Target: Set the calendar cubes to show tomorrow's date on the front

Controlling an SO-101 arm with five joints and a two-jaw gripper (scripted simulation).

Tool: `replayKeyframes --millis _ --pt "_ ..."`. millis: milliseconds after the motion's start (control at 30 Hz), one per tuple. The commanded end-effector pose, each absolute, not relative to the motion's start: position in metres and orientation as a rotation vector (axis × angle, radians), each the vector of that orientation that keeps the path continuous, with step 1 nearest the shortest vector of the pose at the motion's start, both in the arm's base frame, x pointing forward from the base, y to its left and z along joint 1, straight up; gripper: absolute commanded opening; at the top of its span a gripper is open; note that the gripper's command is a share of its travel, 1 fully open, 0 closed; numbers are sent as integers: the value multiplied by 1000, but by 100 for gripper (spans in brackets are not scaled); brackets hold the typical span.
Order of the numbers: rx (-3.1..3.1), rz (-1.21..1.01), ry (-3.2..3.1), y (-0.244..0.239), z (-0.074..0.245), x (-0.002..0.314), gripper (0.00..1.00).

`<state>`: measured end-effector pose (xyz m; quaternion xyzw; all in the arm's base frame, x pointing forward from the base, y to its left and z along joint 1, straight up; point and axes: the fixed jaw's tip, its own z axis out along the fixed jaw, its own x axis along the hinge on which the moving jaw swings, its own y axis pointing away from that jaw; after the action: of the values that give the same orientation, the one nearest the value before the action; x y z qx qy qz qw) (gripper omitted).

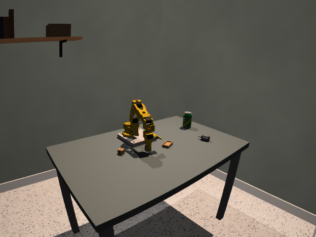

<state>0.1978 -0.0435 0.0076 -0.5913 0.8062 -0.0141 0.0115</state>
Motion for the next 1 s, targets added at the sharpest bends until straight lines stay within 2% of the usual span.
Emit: replayKeyframes --millis 0,967 --pt "-1848 -22 2526 -45 2 194 0" --pt "-1848 -22 2526 -45 -8 195 0"
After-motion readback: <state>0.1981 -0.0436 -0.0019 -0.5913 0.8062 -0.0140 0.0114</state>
